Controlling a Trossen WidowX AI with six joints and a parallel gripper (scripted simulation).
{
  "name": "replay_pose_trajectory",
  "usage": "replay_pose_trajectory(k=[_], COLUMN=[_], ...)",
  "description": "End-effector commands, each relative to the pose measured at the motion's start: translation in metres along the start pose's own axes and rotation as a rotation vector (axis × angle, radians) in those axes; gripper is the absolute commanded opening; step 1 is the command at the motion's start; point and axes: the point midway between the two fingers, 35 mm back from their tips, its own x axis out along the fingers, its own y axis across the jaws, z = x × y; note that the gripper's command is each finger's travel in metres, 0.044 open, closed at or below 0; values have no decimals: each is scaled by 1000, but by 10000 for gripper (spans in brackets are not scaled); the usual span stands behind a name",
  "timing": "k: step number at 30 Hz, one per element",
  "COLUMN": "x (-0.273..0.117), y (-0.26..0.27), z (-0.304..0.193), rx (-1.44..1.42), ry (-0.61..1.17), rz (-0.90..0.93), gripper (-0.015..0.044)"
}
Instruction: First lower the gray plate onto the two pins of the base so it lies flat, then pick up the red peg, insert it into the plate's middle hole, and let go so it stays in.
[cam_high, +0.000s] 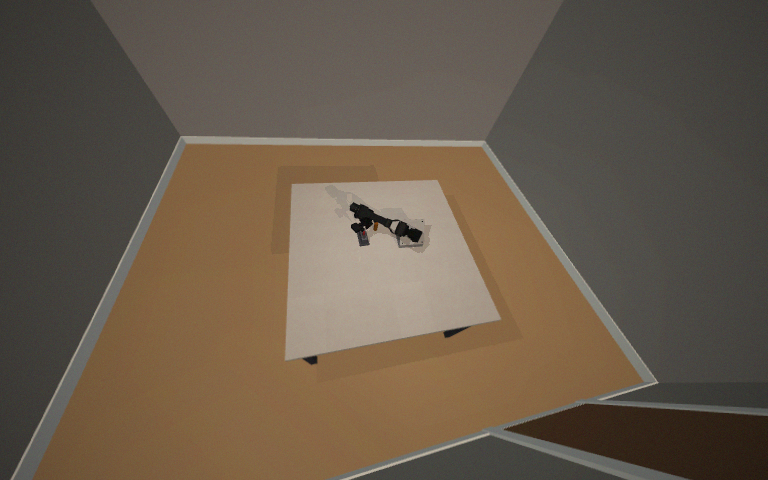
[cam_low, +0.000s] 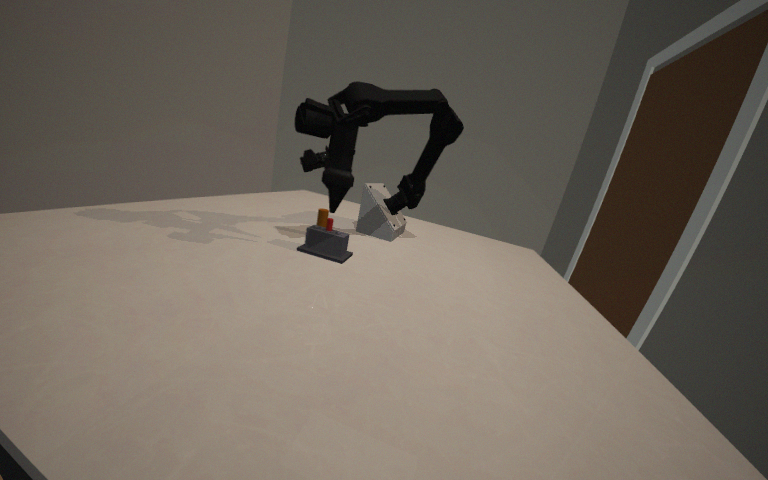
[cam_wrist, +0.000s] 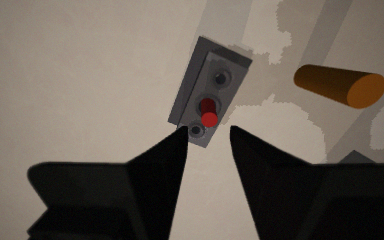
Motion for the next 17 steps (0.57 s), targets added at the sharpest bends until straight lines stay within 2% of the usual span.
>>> replay_pose_trajectory(k=[1, 17], x=[-3, -13], y=[0, 1], z=[0, 0], rx=[-3, -3], ry=[-1, -1], rz=[-3, -4], gripper=[150, 150])
